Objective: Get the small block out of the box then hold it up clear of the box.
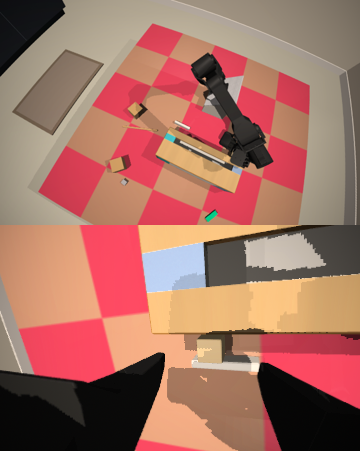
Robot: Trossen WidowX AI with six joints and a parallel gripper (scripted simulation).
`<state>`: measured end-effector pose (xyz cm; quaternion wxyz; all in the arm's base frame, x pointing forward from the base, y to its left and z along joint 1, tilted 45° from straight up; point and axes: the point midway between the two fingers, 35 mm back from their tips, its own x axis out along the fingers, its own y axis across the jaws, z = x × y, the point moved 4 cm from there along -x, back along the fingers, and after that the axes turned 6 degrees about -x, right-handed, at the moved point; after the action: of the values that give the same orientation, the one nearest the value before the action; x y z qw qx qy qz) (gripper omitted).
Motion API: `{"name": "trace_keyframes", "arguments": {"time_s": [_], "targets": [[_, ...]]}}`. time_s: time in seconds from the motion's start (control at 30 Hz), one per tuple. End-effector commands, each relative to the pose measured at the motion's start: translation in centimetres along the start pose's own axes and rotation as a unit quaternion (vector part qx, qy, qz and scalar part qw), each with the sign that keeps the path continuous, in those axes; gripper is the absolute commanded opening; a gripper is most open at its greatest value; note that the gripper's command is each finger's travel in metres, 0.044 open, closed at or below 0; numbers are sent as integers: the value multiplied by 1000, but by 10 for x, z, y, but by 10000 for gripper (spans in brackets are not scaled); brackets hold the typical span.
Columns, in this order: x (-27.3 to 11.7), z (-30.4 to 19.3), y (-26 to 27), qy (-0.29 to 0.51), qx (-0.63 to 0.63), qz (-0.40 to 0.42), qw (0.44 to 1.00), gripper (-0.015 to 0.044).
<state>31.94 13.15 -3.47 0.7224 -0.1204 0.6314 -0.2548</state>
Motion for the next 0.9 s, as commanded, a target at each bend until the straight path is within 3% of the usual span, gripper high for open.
{"name": "trace_keyframes", "arguments": {"time_s": [0.0, 0.4, 0.87], "targets": [[1, -12, 13, -24, -444, -52, 894, 285], [0, -23, 24, -10, -741, -100, 664, 285], [-1, -36, 35, 43, -948, -145, 281, 285]]}}
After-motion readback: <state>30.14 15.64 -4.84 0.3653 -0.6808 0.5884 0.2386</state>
